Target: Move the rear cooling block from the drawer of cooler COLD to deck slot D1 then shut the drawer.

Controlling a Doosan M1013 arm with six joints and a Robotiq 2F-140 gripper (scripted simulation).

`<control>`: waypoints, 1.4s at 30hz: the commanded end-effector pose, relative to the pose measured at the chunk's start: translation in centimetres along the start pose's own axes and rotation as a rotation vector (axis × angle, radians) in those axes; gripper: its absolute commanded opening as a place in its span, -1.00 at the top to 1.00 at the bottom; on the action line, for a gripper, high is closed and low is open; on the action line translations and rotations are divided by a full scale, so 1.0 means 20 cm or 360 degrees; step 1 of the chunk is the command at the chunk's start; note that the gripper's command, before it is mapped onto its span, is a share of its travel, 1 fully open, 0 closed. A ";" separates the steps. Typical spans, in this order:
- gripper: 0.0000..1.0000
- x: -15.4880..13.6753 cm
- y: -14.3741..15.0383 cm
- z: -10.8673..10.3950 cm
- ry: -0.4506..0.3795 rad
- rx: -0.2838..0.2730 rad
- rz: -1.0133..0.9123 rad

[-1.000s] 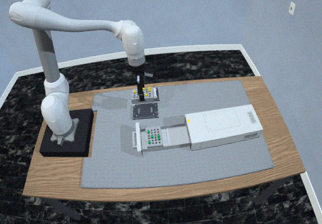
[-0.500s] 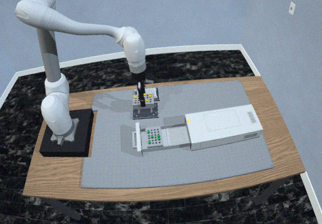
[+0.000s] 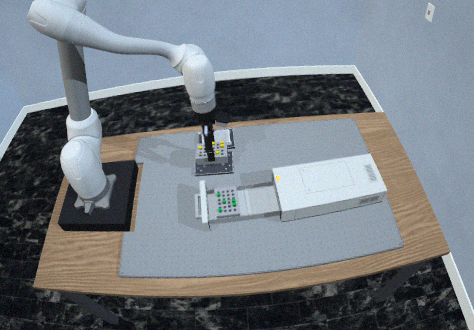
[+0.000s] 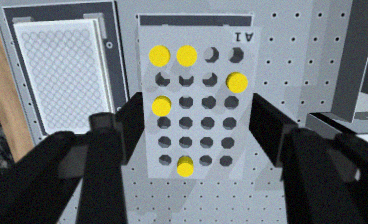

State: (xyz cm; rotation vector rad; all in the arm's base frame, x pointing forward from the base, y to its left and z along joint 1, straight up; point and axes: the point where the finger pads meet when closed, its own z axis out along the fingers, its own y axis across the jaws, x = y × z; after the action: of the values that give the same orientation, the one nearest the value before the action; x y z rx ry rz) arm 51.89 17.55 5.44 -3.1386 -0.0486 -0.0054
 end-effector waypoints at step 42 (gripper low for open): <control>0.80 0.00 0.00 0.02 0.0002 0.0001 0.0000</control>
State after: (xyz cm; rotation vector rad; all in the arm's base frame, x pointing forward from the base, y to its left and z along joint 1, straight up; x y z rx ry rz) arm 51.89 17.55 5.01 -3.1385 -0.0488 -0.0055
